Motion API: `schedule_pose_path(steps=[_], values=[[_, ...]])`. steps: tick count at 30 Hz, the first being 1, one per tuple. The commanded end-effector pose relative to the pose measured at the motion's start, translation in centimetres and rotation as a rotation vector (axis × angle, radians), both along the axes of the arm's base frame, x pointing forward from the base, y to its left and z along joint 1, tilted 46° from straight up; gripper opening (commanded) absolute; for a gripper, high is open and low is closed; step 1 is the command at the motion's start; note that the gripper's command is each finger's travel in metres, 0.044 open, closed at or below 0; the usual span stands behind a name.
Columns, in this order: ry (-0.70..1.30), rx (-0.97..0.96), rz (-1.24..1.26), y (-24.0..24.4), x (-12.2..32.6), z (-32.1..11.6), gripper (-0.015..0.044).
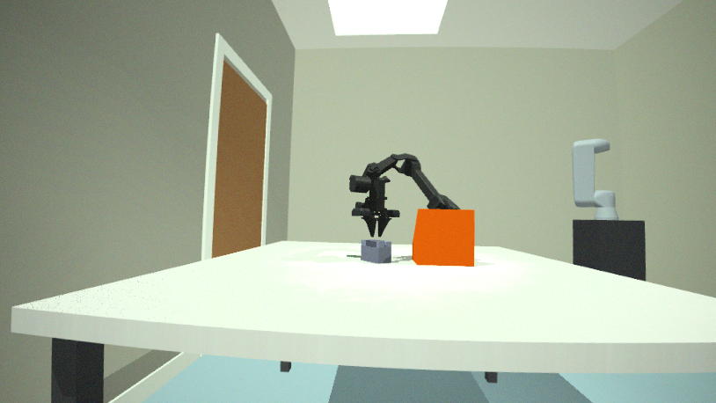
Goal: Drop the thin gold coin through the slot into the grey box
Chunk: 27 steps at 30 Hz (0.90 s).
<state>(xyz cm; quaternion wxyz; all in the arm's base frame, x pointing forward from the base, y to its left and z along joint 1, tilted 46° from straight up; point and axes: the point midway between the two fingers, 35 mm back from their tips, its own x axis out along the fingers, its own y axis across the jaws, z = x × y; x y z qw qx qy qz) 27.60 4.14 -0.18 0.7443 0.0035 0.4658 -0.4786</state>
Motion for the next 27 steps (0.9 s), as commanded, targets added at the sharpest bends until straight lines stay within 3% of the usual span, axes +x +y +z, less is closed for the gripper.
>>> schedule_pose_path(steps=[1,3,14,27], values=[[-0.001,0.0,0.0,0.0,0.0,0.0,0.0161],[-0.001,0.0,0.0,0.0,0.0,0.0,0.0161],[0.006,-0.005,0.002,3.2,-0.7,3.2,0.044],[0.008,-0.01,0.002,4.0,-1.1,4.2,0.044]])
